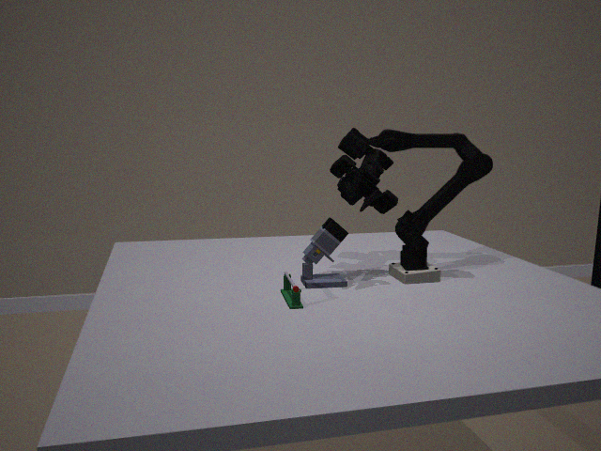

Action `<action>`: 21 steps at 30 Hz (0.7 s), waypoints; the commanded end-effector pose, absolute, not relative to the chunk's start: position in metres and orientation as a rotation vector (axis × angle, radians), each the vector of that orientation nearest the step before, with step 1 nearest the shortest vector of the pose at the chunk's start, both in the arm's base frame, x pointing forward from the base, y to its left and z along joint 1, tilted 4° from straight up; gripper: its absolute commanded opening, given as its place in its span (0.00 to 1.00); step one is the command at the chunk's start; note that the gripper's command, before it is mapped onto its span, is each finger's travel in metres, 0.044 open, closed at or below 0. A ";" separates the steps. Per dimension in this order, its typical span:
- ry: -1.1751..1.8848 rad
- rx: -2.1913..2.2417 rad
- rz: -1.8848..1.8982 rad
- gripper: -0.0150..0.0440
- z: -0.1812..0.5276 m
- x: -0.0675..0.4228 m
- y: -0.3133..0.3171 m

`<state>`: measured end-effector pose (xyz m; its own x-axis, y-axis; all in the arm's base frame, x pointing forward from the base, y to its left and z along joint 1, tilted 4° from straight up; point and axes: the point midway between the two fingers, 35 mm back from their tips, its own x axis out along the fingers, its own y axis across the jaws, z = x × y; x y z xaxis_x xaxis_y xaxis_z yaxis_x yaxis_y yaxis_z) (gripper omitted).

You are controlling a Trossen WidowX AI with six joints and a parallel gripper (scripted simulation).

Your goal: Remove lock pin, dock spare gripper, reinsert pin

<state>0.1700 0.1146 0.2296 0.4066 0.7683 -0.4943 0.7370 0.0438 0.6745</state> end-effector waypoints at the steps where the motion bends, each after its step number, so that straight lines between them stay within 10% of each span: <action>1: 1.316 1.676 0.049 0.56 0.232 0.171 0.117; 21: 1.299 -0.196 0.541 0.56 0.215 0.286 0.151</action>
<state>0.2608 0.1397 0.2277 0.2191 0.4162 -0.8825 -0.1528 0.9079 0.3903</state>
